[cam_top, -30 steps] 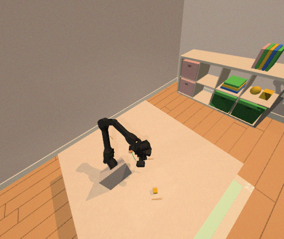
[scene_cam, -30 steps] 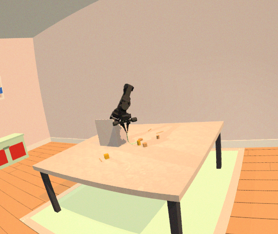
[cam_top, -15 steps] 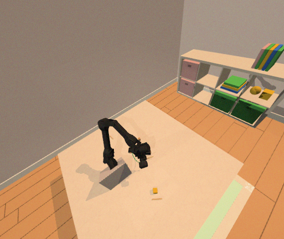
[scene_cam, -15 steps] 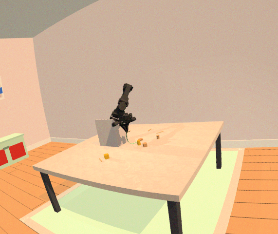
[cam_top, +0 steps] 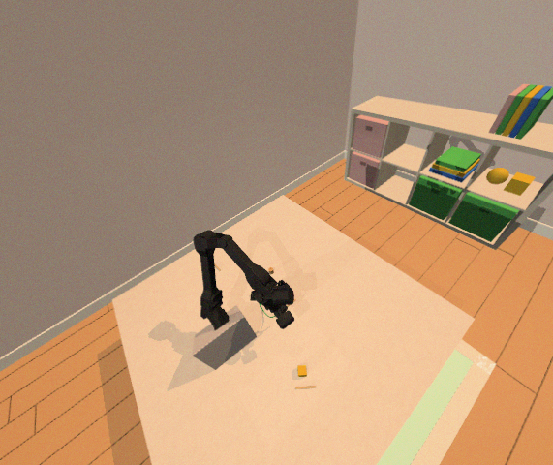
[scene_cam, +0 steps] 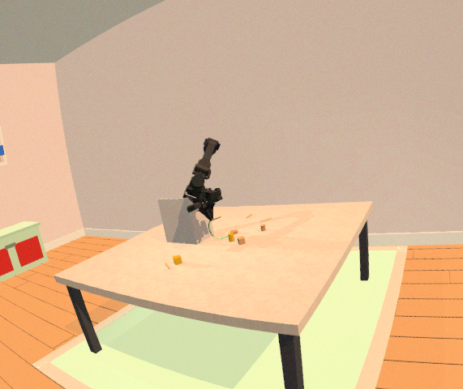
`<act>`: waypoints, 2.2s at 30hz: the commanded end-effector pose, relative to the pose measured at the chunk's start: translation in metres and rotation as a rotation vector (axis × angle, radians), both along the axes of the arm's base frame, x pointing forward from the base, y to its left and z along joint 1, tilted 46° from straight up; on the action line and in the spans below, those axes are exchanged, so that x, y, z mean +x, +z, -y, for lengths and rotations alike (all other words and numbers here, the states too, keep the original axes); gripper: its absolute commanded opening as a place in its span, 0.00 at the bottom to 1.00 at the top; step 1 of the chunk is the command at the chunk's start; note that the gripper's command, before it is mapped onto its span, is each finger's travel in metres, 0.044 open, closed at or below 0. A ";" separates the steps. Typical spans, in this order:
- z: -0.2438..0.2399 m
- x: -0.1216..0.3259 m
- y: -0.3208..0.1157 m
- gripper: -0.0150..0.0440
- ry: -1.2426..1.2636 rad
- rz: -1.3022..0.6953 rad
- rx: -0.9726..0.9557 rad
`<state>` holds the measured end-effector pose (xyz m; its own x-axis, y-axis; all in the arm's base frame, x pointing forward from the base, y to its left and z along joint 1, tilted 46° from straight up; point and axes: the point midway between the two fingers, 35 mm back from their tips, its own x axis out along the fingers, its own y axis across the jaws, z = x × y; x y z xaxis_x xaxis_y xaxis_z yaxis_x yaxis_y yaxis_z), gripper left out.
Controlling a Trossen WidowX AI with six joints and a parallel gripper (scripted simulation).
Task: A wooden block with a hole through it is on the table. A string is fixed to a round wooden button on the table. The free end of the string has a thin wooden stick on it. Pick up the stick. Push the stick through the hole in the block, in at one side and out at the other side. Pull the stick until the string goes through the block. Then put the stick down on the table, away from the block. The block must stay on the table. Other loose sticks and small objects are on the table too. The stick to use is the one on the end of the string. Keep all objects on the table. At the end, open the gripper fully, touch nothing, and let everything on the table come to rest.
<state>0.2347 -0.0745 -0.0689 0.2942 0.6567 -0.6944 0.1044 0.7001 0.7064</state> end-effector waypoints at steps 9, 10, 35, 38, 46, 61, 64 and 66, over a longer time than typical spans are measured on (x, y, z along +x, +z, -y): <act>0.001 0.000 -0.001 0.25 0.124 0.122 0.005; 0.001 0.000 -0.001 0.25 0.143 0.140 0.005; 0.002 0.000 -0.002 0.25 0.492 0.494 0.007; 0.002 0.000 -0.002 0.25 0.546 0.551 0.008; 0.002 0.000 -0.002 0.25 0.623 0.640 0.011; -0.009 0.002 -0.003 0.25 0.642 0.591 0.003; -0.013 0.003 -0.004 0.25 0.653 0.582 0.001; -0.016 0.004 -0.004 0.25 0.659 0.575 -0.001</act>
<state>0.2401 -0.0652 -0.0727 0.1803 0.8174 -0.5472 -0.6971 0.4986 0.5152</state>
